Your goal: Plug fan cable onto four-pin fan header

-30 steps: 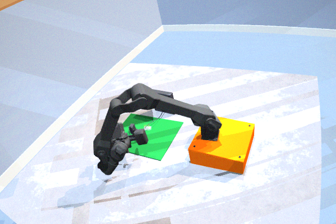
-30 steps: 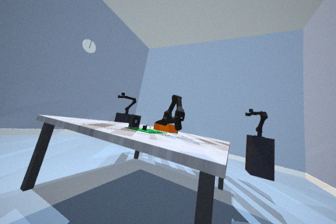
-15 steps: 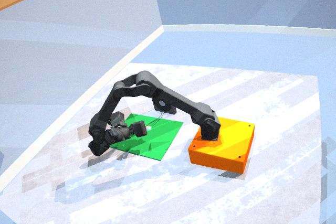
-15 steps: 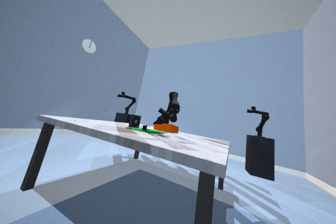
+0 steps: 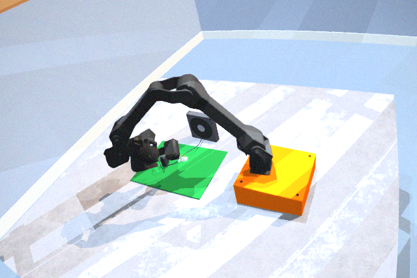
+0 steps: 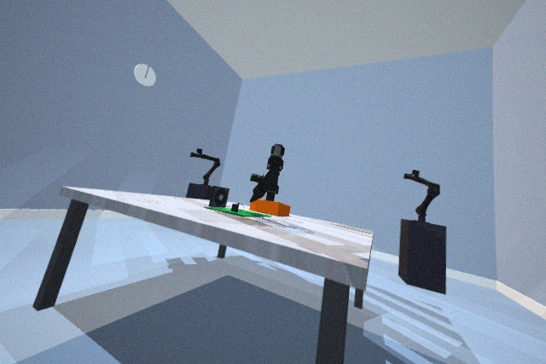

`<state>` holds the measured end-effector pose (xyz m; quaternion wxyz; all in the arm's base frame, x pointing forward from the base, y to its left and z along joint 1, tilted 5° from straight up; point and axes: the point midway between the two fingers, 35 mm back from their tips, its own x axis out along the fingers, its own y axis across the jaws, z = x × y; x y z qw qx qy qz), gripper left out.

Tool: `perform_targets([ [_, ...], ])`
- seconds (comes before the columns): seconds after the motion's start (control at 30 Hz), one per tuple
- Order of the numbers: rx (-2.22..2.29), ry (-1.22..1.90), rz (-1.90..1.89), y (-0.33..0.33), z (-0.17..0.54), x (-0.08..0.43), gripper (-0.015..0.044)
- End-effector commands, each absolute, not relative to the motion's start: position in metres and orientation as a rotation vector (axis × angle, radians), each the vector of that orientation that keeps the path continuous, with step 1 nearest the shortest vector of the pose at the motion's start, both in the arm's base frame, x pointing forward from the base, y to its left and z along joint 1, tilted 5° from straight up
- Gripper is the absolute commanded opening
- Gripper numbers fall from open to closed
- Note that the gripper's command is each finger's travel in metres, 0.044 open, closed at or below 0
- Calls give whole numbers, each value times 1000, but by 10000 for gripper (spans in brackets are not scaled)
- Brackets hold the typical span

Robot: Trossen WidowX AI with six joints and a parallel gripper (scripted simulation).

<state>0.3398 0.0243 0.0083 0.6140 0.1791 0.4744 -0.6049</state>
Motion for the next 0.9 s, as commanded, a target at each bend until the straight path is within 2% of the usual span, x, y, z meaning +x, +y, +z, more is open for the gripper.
perform_targets([
  [0.0, 490, 1175, -1333, 24, 17, 344, 440],
  [0.7, 784, 1441, -878, 27, 57, 369, 440],
  [0.87, 770, 1442, -913, 26, 51, 367, 440],
])
